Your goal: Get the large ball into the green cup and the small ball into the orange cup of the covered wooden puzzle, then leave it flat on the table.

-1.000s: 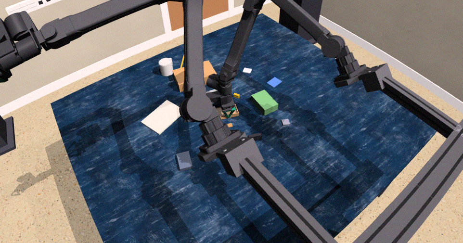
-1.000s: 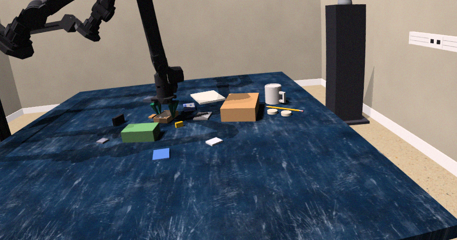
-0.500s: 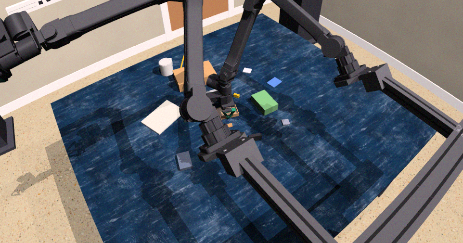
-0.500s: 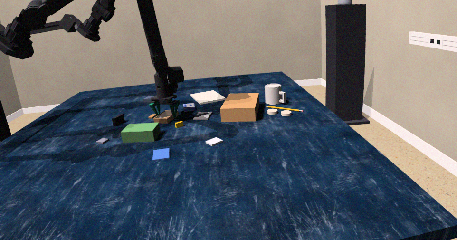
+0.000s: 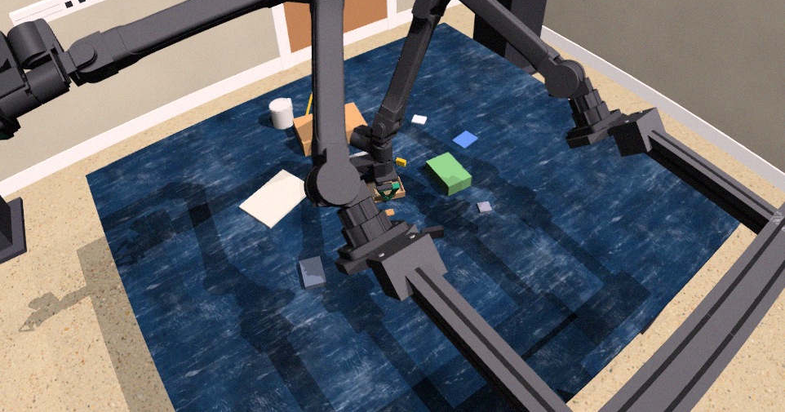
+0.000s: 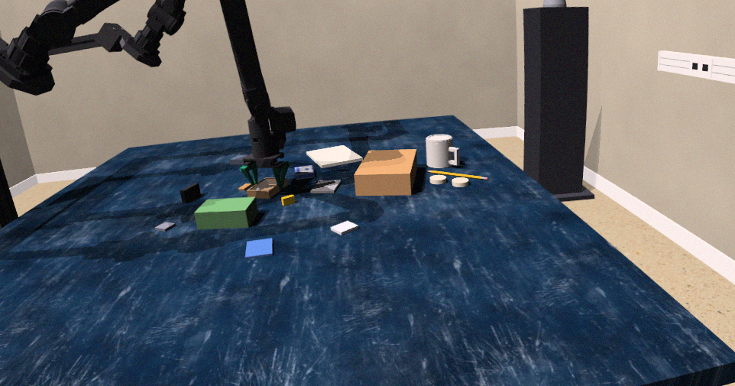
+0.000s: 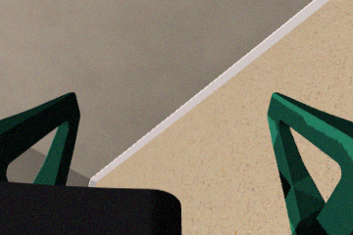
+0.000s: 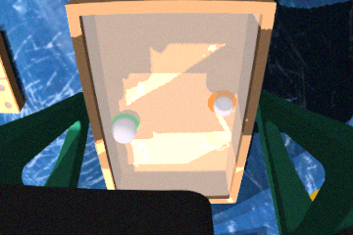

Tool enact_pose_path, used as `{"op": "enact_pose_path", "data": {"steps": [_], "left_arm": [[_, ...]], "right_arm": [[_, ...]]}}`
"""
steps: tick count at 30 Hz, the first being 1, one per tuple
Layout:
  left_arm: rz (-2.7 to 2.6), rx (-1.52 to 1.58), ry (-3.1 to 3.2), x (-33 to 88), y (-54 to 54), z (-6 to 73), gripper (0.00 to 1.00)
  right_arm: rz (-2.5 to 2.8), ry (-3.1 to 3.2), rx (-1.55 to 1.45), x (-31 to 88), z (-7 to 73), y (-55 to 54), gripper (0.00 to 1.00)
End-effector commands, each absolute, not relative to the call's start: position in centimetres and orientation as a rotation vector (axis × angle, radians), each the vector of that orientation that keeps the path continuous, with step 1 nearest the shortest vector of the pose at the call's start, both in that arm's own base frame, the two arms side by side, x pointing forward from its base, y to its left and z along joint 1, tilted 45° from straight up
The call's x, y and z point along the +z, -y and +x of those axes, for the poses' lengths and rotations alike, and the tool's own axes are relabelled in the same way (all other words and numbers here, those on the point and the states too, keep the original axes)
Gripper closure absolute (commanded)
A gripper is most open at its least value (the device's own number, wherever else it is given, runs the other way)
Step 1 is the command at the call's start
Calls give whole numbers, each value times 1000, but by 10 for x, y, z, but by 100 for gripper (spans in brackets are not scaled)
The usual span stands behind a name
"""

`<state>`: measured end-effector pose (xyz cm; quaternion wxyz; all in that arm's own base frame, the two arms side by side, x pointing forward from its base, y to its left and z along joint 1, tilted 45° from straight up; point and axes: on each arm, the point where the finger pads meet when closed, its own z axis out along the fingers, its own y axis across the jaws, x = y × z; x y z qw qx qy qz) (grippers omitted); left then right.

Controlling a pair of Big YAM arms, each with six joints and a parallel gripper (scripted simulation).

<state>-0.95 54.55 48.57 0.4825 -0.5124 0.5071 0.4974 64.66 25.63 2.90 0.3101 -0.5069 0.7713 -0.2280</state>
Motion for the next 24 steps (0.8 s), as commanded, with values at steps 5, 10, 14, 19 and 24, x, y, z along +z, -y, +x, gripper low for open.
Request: {"op": "enact_pose_path", "data": {"steps": [5,10,14,19,24], "left_arm": [[-1235,1246,-1181,505,-541,-24,0],[-1235,1246,-1181,505,-541,-24,0],[-1235,1246,-1181,505,-541,-24,0],[-1235,1246,-1181,505,-541,-24,0],[-1235,1246,-1181,505,-541,-24,0]], "right_arm": [[-1331,-2034,-611,29,656,-248,13],[-1331,-2034,-611,29,656,-248,13],[-1331,-2034,-611,29,656,-248,13],[-1330,-2033,-611,31,656,-248,13],[-1320,-2027,-611,43,653,-247,13]]}}
